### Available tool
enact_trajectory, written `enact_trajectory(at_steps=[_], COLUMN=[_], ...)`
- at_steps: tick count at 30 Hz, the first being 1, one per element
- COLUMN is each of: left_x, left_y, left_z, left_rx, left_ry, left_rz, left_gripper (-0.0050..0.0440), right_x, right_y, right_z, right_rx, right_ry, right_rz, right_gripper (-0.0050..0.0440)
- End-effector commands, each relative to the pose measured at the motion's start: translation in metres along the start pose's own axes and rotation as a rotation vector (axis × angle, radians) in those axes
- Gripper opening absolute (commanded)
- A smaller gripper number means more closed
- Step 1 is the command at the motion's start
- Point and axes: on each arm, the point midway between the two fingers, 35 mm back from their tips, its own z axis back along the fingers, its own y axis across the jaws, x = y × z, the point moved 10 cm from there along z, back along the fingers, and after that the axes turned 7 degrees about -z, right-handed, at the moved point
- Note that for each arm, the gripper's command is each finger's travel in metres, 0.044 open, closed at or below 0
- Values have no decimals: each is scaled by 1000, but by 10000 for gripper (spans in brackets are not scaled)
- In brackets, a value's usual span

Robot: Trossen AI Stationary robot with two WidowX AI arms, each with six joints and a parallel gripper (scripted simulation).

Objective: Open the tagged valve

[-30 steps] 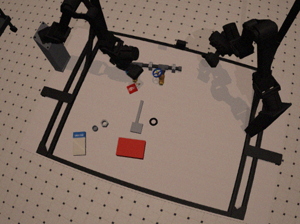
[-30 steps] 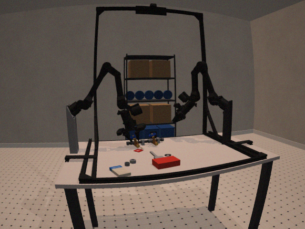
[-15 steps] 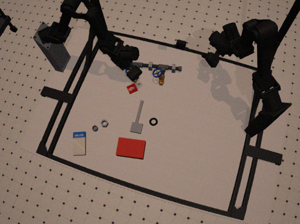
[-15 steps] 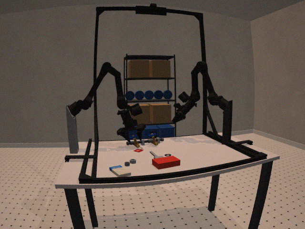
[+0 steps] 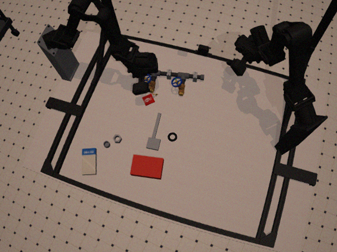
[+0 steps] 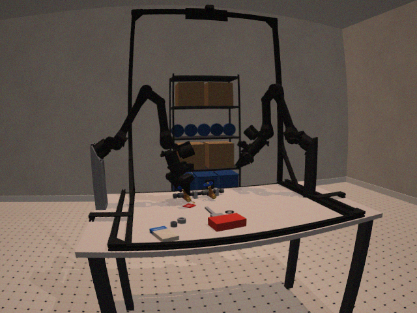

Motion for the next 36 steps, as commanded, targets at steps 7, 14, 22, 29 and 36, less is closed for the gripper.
enact_trajectory(at_steps=[7, 14, 22, 29, 36], left_x=[0, 0, 0, 0, 0], left_y=[0, 0, 0, 0, 0], left_z=[0, 0, 0, 0, 0], left_rx=[0, 0, 0, 0, 0], left_ry=[0, 0, 0, 0, 0], left_rz=[0, 0, 0, 0, 0], left_gripper=[400, 400, 400, 400, 400], right_x=[0, 0, 0, 0, 0], right_y=[0, 0, 0, 0, 0], right_z=[0, 0, 0, 0, 0], right_rx=[-1, -1, -1, 0, 0], right_ry=[1, 1, 1, 0, 0], right_rz=[-473, -802, -927, -905, -905], right_gripper=[400, 400, 400, 304, 160])
